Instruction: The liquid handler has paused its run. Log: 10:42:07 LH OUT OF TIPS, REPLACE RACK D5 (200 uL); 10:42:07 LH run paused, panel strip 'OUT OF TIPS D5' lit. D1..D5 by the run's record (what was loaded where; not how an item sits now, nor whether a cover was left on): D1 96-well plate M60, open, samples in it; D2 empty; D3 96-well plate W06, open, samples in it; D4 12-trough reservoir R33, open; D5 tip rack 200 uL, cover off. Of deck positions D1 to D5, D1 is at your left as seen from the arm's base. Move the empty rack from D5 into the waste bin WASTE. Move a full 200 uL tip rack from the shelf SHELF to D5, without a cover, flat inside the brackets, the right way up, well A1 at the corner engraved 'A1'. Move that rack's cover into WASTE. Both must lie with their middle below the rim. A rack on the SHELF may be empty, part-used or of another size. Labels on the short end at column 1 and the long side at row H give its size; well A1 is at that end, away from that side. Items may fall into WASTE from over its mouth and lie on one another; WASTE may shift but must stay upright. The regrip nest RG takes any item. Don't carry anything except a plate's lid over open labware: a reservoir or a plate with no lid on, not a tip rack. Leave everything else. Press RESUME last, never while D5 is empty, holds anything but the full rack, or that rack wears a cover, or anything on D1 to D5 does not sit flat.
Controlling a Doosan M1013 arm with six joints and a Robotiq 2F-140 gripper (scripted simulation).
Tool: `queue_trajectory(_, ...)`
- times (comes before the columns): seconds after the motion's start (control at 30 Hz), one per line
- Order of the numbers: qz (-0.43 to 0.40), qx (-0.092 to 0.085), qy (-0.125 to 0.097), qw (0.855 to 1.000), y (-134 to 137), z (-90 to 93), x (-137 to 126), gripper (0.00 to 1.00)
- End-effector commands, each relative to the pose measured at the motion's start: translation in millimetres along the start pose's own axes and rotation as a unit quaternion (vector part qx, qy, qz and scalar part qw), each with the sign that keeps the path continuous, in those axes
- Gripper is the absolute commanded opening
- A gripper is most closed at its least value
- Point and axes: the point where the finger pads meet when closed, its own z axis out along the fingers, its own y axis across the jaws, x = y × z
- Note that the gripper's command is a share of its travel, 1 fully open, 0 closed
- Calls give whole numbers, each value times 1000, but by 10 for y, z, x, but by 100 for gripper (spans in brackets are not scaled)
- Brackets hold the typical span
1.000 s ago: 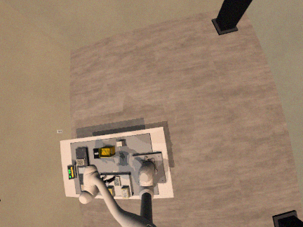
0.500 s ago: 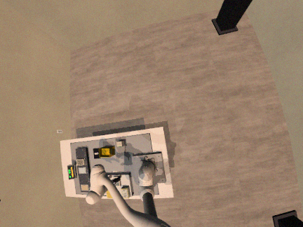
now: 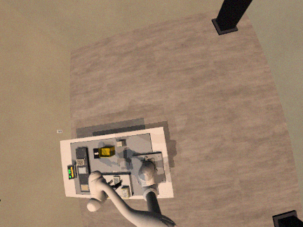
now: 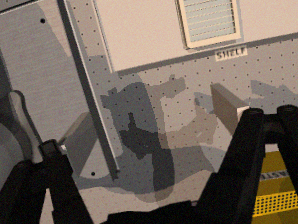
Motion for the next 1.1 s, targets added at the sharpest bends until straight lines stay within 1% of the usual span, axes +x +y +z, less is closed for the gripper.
queue_trajectory(0.0,0,0,0,1000,-2,-1,180,77)
queue_trajectory(0.07,0,0,0,1000,-2,-1,180,77)
queue_trajectory(0.57,0,0,0,1000,-7,-1,930,77)
queue_trajectory(0.63,0,0,0,1000,-7,-1,930,77)
queue_trajectory(1.07,0,0,0,1000,-10,-1,1580,77)
